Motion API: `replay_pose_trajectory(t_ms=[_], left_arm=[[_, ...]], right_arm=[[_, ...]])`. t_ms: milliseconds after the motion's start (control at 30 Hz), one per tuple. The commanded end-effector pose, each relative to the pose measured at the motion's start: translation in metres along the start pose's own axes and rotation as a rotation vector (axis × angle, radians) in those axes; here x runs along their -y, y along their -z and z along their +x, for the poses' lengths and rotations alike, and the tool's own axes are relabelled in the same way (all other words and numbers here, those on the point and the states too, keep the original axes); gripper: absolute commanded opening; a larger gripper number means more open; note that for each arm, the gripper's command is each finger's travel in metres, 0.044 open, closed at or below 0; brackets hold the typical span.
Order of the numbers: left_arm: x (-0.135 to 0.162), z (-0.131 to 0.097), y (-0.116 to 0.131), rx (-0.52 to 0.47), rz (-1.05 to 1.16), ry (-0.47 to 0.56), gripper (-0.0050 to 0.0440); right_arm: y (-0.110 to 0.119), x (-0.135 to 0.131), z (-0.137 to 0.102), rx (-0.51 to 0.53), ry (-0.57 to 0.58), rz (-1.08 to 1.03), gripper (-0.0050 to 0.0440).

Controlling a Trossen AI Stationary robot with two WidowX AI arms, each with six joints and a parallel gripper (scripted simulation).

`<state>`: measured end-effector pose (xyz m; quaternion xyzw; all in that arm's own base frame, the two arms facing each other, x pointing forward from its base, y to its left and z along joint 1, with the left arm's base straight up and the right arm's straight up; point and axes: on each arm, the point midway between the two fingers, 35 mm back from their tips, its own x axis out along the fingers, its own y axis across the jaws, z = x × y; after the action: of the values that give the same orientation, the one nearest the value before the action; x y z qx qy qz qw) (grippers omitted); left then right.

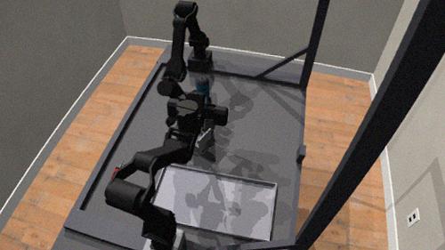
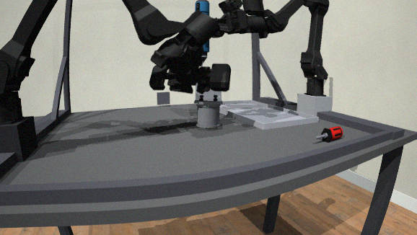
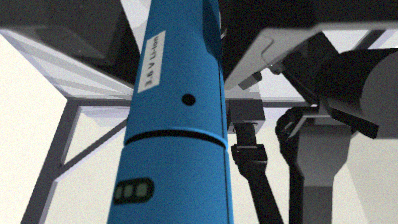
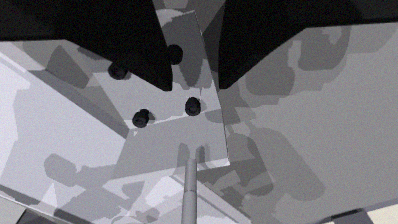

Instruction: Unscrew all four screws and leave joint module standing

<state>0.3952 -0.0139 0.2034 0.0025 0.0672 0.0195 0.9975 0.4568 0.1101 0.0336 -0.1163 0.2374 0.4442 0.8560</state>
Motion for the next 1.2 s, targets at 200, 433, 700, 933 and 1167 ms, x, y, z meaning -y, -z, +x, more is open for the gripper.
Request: replay_pose_trajectory(t_ms=[200,433,700,933,1167], left_arm=[[-0.001,-0.001,-0.028,0.073,-0.006,-0.003,0.0161],[-0.001,-0.001,-0.028,0.073,-0.006,-0.003,0.0161],[-0.001,-0.001,-0.028,0.073,-0.006,-0.003,0.0161],[-0.001,-0.001,-0.028,0.073,-0.006,-0.003,0.0161],[-0.001,-0.001,-0.028,0.073,-0.006,-0.003,0.0161]], right_arm=[[-0.007,0.005,-0.031,0.042,0.031,-0.01,0.0239],[0.019,0.004,-0.033,0.095,0.069,0.021,0.0383],[0.043,0.003,-0.04,0.169,0.124,0.044,0.0385],[0.06,0.002,-0.043,0.22,0.16,0.062,0.0385],[0.065,0.006,-0.039,0.262,0.195,0.06,0.0385]])
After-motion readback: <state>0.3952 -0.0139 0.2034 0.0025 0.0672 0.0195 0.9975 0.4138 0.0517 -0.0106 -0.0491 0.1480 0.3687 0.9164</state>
